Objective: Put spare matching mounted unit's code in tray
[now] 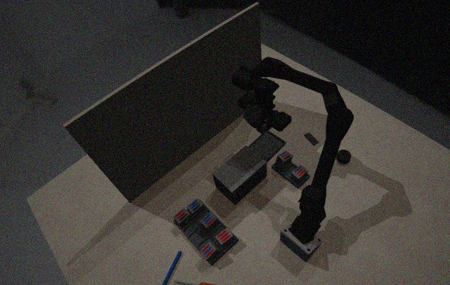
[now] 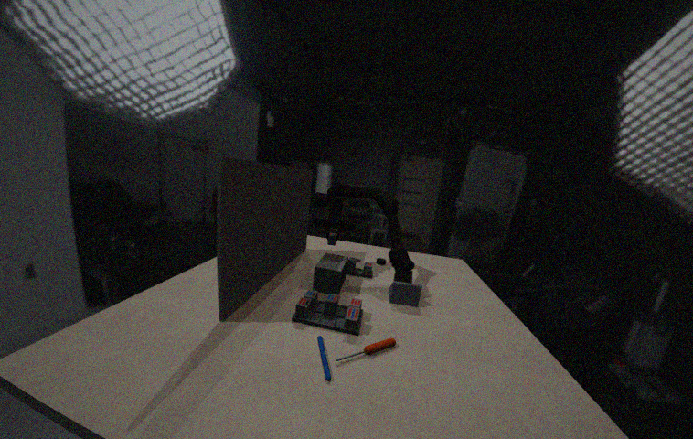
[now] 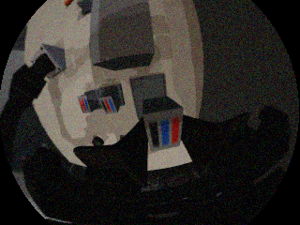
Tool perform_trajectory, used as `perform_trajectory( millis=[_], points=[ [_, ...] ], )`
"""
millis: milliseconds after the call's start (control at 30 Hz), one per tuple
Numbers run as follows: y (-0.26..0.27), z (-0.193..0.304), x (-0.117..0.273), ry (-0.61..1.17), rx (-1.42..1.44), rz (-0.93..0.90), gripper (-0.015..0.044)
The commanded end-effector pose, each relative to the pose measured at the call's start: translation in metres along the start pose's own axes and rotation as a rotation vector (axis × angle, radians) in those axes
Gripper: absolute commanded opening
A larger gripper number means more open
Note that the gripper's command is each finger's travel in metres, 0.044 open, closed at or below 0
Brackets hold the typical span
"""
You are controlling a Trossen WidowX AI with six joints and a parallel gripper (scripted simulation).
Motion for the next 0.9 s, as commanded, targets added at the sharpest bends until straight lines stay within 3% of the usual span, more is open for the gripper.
perform_trajectory(
  millis=[0, 867],
  points=[
    [0.000, 0.001, -0.003, 0.003, 0.001, 0.002, 0.0000],
    [-0.002, 0.001, -0.022, 0.000, 0.001, 0.002, 0.0000]
  ],
)
Point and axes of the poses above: the point midway between the two fingers, 35 mm back from their tips, its own x axis back along the fingers, its own y axis across the jaws, z = x × y, the point moved 4 cm from there along x, back along the fingers
